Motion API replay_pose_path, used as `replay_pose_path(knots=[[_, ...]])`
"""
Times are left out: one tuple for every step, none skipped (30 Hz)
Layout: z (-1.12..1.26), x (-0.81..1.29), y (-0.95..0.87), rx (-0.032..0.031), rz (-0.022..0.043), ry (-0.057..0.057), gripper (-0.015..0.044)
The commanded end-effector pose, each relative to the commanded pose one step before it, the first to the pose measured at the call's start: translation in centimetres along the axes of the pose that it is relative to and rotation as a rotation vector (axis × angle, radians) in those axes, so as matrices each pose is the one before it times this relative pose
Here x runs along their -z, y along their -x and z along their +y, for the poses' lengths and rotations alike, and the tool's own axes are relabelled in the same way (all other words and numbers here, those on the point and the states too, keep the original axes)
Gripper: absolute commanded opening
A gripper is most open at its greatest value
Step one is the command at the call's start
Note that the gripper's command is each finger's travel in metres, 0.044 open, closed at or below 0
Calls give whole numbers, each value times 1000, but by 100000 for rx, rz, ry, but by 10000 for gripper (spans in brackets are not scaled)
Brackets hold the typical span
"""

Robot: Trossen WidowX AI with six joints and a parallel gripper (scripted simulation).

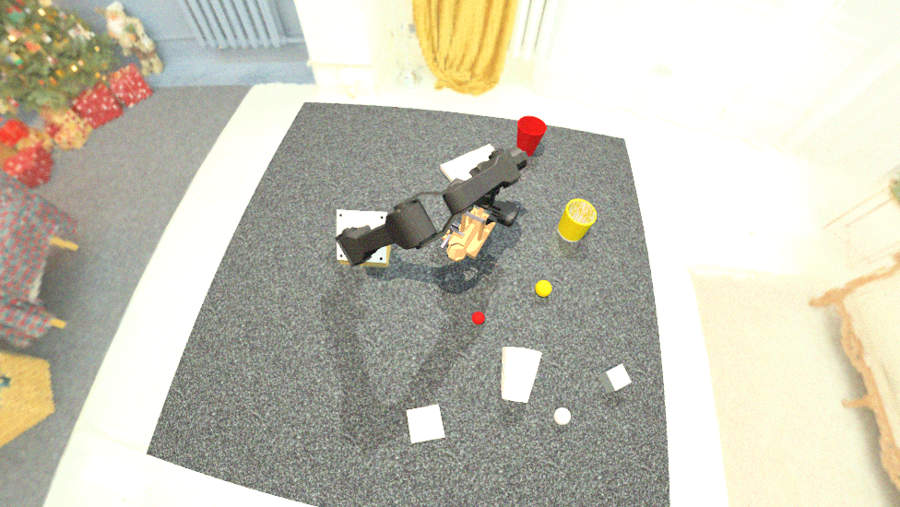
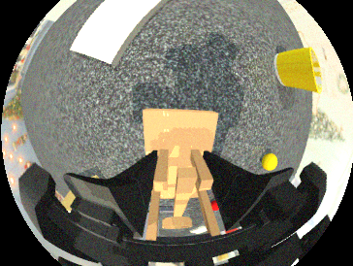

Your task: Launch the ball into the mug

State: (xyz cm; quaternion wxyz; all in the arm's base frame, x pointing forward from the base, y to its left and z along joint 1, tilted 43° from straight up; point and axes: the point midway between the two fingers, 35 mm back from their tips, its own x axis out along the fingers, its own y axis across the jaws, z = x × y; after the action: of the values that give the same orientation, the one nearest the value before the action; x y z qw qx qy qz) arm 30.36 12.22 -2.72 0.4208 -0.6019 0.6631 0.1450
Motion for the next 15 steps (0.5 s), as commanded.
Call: replay_pose_path(knots=[[-241, -341, 401, 351, -1022, -2771, 0], [0, 0, 0, 0, 0, 0, 0], [0, 0, 0, 0, 0, 0, 0], [-2, -2, -27, 0, -1, 0, 0], [-6, -6, -82, 1, -3, 0, 0], [-8, -7, -109, 1, -4, 0, 0], [-11, -10, -159, 2, -5, 0, 0], [-12, -9, -166, 2, -5, 0, 0], [-11, -9, -166, 2, -4, 0, 0], [-11, -8, -166, 3, -3, 0, 0], [-10, -7, -166, 3, -2, 0, 0], [-10, -6, -166, 3, -2, 0, 0], [-9, -5, -166, 3, -1, 0, 0], [-9, -4, -166, 4, 0, -1, 0], [-8, -4, -166, 4, 0, -1, 0]])
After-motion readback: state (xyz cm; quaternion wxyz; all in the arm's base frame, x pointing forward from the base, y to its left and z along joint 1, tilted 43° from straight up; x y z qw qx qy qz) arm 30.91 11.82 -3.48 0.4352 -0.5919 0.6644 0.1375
